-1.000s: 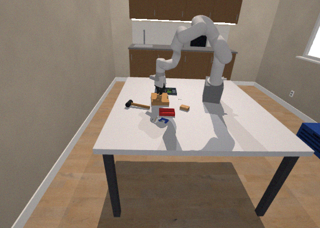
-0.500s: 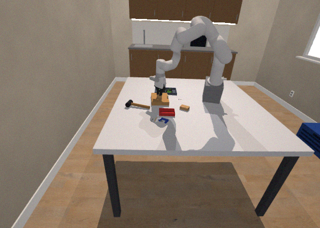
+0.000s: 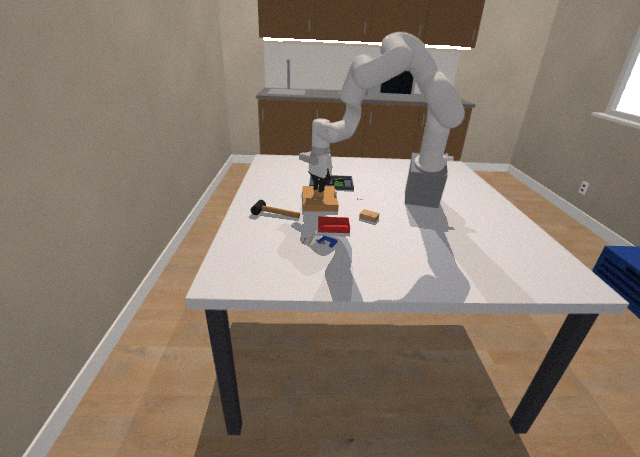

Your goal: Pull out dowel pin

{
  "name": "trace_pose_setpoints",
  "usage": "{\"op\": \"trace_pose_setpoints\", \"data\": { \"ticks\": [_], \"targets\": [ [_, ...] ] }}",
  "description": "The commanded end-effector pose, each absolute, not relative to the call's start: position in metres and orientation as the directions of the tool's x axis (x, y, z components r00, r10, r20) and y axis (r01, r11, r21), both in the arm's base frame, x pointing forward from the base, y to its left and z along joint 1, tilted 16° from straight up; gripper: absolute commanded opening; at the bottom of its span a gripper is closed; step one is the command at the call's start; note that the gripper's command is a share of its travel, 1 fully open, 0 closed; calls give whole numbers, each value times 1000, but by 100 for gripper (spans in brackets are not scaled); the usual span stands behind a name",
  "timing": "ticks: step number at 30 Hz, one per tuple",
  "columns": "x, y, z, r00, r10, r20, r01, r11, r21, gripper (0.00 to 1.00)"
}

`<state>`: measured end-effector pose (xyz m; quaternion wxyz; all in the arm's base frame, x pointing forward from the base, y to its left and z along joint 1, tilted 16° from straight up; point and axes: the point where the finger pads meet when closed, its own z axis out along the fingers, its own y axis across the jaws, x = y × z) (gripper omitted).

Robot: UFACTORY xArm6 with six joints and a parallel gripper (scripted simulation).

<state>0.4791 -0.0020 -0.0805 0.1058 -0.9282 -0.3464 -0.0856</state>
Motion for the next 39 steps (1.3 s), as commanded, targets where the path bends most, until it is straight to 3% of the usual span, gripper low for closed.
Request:
{"op": "trace_pose_setpoints", "data": {
  "ticks": [1, 5, 6, 13, 14, 19, 20, 39],
  "targets": [
    [481, -2, -79, 745, 624, 235, 661, -738, -134, 21],
    [481, -2, -79, 745, 624, 235, 661, -738, -134, 21],
    [481, -2, -79, 745, 624, 235, 661, -738, -134, 15],
    [481, -2, -79, 745, 624, 235, 661, -738, -134, 15],
    [481, -2, -79, 745, 624, 235, 661, -738, -134, 8],
    [481, -2, -79, 745, 624, 235, 661, -738, -134, 8],
    [481, -2, -79, 745, 624, 235, 661, -738, -134, 0],
    [481, -2, -79, 745, 624, 235, 661, -738, -134, 0]
  ]
}}
